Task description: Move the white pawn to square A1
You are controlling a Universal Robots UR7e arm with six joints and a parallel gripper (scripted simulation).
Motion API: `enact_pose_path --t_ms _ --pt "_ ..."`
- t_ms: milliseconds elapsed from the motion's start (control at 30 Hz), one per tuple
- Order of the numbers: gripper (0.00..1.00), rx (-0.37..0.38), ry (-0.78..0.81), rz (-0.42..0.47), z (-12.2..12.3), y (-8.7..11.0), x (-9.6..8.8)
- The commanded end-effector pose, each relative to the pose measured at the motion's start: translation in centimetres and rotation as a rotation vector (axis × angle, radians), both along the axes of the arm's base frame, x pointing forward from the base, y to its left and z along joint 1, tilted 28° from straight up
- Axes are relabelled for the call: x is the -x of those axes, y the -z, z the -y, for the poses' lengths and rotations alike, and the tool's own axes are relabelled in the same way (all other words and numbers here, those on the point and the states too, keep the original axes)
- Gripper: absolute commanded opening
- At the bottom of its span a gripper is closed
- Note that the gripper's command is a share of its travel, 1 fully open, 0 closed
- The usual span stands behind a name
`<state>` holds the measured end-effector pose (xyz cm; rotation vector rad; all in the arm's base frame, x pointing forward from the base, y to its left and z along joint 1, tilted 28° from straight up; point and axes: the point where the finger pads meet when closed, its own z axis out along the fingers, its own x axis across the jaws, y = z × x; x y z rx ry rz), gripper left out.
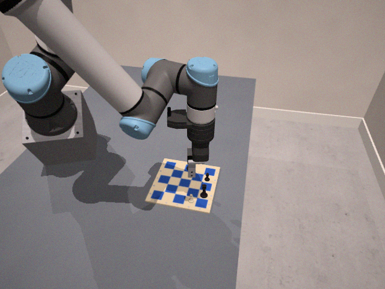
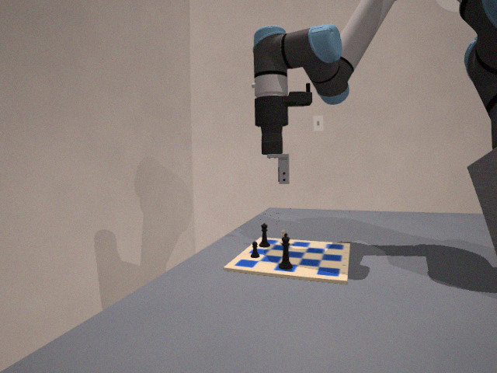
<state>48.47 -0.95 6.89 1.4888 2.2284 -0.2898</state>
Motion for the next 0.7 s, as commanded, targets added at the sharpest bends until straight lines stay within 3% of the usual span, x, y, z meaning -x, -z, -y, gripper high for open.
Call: enact_pose_path --t_ms 0,167,367,433,467,667 --pt "1.0 0.002 -0.004 0.0 -0.1 0.0 0.1" --pt "1.0 0.002 -0.004 -0.001 0.0 0.1 0.1" --pt "1.0 0.0 -0.004 -0.002 1.9 4.2 -1.0" --pt "1.0 -0.001 -0.004 -0.002 2.1 4.6 -1.1" --pt "0.68 -0.001 -0.004 -0.002 2.1 4.6 -1.1" --pt "0.68 0.0 -0.004 0.002 2.1 4.4 -1.3"
